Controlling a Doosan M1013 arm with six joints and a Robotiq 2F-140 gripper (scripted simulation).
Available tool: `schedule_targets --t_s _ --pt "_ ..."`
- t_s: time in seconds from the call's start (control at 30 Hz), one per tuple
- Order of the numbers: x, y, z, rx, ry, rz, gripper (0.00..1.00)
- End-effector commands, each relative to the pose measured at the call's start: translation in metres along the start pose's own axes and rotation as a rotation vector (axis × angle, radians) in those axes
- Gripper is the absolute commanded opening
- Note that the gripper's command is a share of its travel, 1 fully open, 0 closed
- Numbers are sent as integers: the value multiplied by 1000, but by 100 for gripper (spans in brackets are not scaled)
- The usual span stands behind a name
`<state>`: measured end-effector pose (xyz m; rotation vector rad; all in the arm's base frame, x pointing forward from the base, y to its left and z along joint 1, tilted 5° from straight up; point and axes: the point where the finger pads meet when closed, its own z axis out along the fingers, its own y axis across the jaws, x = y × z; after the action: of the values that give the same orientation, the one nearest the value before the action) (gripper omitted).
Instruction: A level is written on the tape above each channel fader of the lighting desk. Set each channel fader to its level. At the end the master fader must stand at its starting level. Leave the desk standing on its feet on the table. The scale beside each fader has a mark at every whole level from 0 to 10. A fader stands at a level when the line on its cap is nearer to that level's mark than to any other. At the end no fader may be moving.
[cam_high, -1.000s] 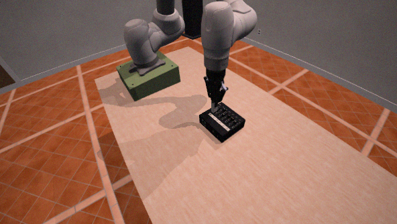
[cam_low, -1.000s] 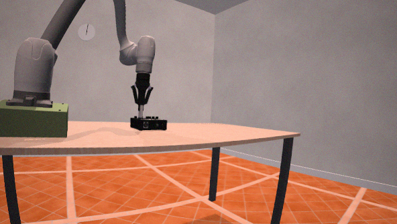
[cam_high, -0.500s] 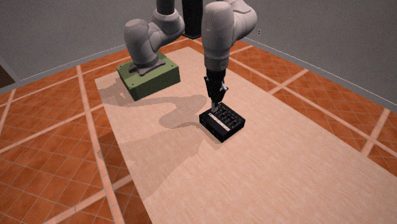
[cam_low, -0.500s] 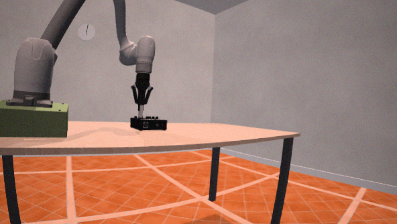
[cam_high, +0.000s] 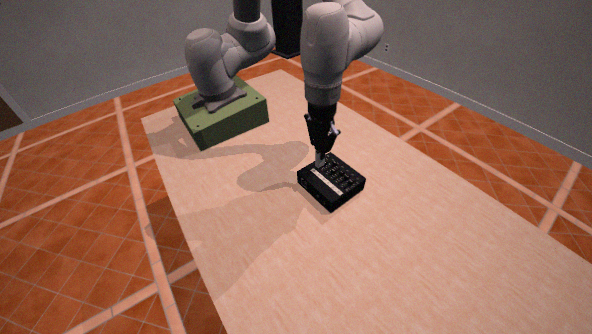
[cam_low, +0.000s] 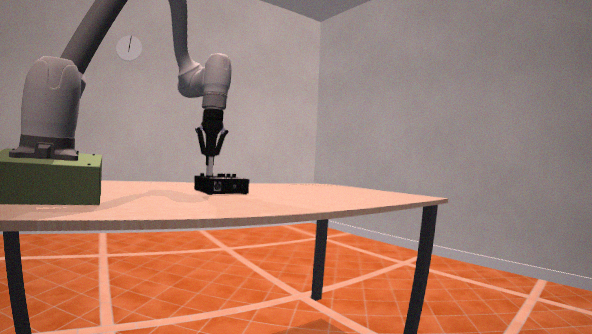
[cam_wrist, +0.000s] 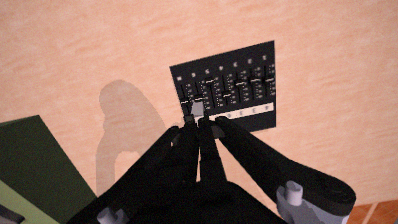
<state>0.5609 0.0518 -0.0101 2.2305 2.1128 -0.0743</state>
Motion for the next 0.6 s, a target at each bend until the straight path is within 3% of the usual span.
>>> schedule_targets --t_s 0.0,0.57 --pt "2 2 0 -3 -3 -5 0" --pt "6 2 0 -3 -3 -5 0"
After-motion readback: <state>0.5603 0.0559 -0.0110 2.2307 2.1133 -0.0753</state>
